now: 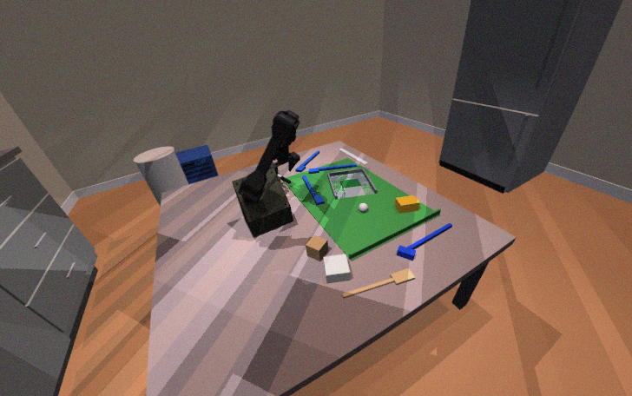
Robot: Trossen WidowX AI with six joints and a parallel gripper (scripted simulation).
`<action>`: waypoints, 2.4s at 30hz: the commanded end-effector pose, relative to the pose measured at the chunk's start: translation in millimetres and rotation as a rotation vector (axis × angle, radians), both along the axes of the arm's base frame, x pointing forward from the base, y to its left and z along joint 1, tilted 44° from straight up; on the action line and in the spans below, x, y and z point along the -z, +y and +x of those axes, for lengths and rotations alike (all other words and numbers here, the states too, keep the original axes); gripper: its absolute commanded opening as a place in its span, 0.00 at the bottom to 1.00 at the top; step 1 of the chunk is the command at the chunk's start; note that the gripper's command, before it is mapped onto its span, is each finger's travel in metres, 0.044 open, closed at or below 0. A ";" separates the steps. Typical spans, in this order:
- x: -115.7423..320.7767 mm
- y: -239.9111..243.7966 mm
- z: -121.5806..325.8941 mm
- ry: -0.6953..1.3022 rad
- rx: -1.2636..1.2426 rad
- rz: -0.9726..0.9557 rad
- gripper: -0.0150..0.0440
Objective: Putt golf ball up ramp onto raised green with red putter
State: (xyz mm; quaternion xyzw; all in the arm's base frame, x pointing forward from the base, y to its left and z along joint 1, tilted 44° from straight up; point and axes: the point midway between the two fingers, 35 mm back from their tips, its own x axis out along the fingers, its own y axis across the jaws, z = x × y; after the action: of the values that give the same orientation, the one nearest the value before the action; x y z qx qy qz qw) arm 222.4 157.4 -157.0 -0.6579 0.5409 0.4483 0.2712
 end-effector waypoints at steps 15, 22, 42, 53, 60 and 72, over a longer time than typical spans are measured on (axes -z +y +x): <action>17.9 -26.5 9.9 -0.005 0.000 -0.015 1.00; 28.0 -36.6 11.1 -0.005 0.000 -0.016 1.00; 44.9 -53.1 13.2 -0.006 0.000 -0.018 1.00; 42.9 -50.1 14.8 -0.011 0.008 -0.012 0.64; 42.9 -50.1 14.8 -0.011 0.008 -0.012 0.33; 29.5 -34.8 15.3 -0.010 0.007 -0.009 0.25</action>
State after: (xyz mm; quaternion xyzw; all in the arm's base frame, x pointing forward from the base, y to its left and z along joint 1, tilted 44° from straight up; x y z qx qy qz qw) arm 235.2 108.1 -197.2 -0.6591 0.5487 0.4390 0.2678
